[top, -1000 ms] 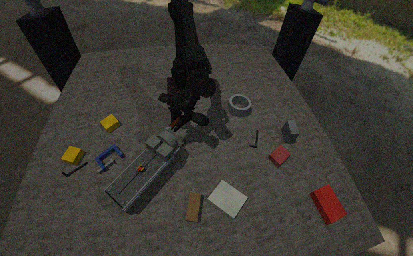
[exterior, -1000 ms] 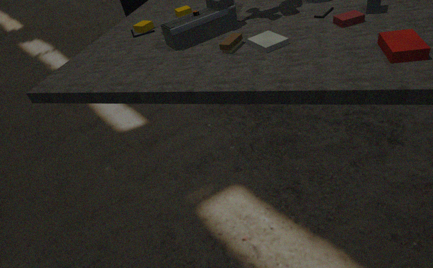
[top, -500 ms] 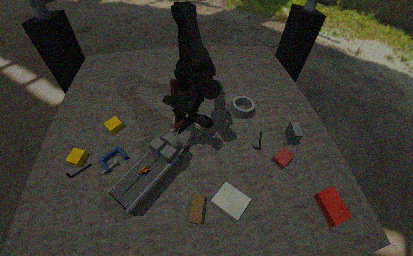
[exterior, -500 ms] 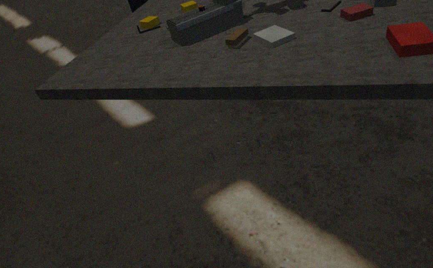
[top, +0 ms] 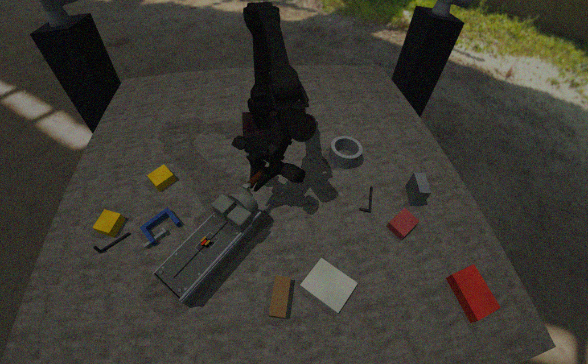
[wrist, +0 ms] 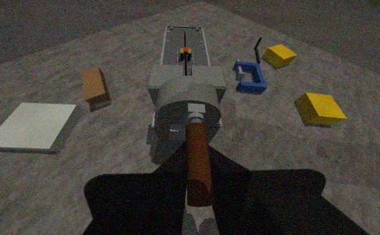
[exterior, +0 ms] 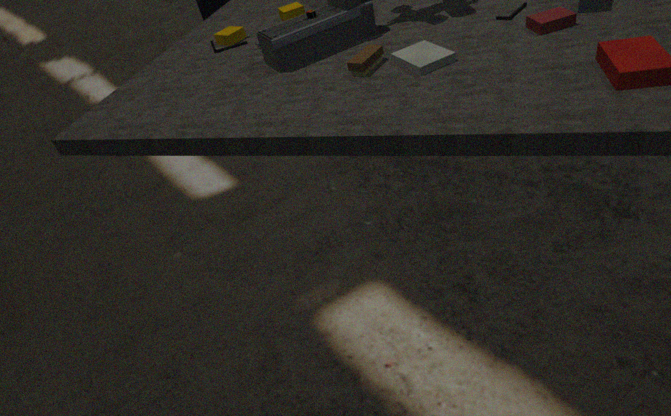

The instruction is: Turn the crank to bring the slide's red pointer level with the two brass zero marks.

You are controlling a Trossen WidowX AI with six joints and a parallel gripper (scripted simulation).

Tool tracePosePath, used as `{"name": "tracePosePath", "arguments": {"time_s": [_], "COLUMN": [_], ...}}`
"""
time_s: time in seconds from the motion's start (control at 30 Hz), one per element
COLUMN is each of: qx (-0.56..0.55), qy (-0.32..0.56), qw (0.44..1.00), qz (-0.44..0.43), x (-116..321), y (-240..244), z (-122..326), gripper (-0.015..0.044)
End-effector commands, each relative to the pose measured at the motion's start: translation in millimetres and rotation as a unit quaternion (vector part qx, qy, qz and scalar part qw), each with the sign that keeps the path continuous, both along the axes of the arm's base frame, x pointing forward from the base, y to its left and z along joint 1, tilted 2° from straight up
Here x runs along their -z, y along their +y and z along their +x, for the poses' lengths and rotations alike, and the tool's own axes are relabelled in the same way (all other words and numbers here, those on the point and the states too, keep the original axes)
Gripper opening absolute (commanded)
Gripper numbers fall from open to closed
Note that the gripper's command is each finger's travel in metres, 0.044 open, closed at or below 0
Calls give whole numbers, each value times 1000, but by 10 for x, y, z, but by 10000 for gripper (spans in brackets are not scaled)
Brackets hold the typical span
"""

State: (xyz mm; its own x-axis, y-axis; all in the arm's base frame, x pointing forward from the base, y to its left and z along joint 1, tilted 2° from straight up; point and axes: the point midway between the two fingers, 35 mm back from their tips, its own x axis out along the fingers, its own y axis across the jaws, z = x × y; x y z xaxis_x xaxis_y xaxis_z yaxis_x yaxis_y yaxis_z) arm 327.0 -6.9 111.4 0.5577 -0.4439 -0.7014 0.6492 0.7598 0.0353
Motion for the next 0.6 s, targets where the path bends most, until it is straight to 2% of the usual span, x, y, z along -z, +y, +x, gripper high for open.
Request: {"name": "tracePosePath", "arguments": {"time_s": [0.0,0.57], "qx": [-7,-7], "qy": [-5,-5], "qw": [1000,1000], "qz": [7,7], "x": [-20,8], "y": [70,135], "z": [58,113], "gripper": [0,0]}}
